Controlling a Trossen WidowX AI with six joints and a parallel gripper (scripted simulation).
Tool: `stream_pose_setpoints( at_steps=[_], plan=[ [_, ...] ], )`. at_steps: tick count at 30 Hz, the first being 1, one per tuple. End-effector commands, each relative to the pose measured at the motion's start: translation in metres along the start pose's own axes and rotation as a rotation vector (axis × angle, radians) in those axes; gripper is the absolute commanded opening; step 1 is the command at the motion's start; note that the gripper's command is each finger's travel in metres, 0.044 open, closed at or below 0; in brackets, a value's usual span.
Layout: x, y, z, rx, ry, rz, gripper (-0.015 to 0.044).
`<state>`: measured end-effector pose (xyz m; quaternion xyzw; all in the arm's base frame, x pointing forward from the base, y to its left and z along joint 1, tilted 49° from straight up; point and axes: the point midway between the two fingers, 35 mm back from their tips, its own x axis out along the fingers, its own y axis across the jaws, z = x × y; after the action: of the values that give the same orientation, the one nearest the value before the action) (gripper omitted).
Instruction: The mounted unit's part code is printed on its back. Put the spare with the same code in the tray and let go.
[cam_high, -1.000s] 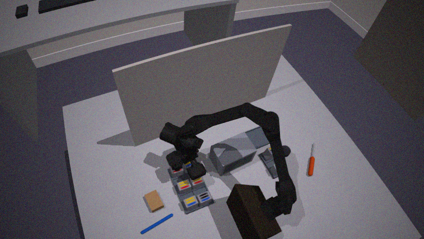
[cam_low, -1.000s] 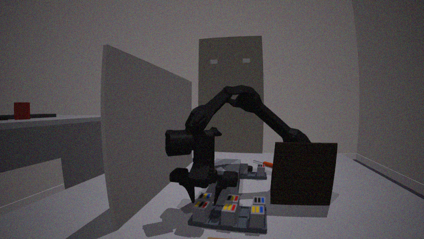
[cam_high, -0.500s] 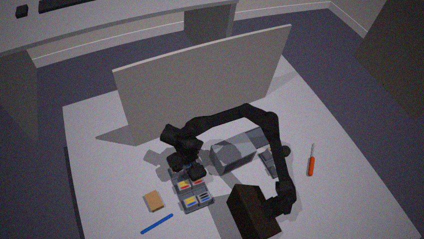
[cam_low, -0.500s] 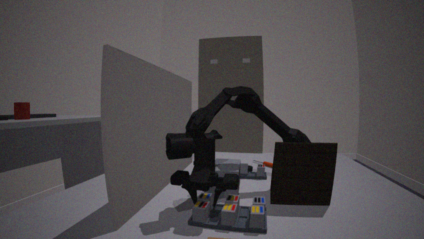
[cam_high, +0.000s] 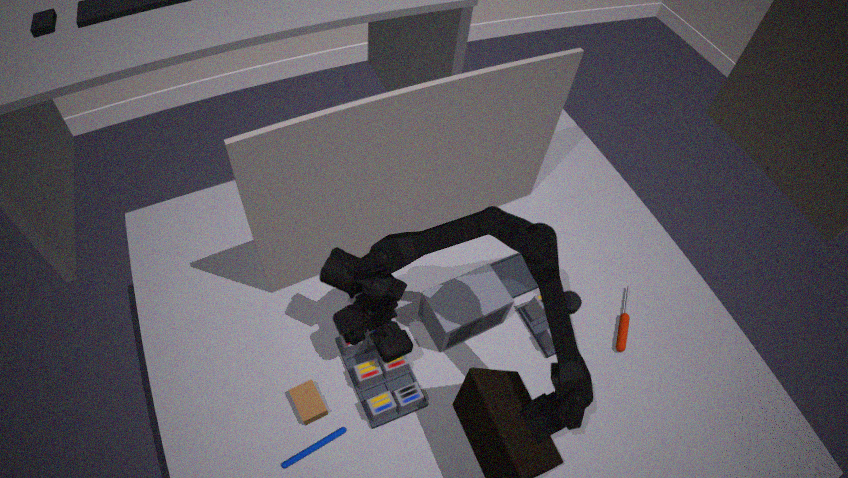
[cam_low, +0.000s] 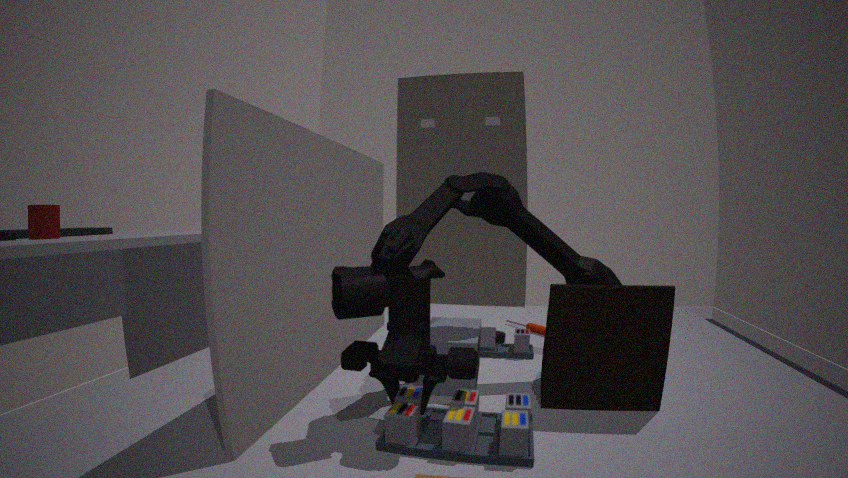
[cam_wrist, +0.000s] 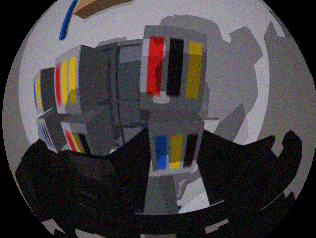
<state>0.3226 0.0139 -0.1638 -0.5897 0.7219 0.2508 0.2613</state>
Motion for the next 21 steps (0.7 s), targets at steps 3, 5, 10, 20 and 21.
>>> stream_pose_setpoints(
  at_steps=[3, 5, 10, 20, 21],
  plan=[
    [0.000, 0.000, 0.000, 0.000, 0.000, 0.000, 0.0000],
    [-0.001, 0.000, 0.000, 0.000, 0.000, 0.000, 0.0000],
    [-0.032, -0.002, 0.001, -0.002, -0.002, -0.001, 0.0000],
    [-0.080, 0.000, 0.001, -0.005, -0.001, -0.001, 0.0000],
    [-0.080, 0.000, 0.001, -0.005, -0.001, -0.001, 0.0000]
  ],
)
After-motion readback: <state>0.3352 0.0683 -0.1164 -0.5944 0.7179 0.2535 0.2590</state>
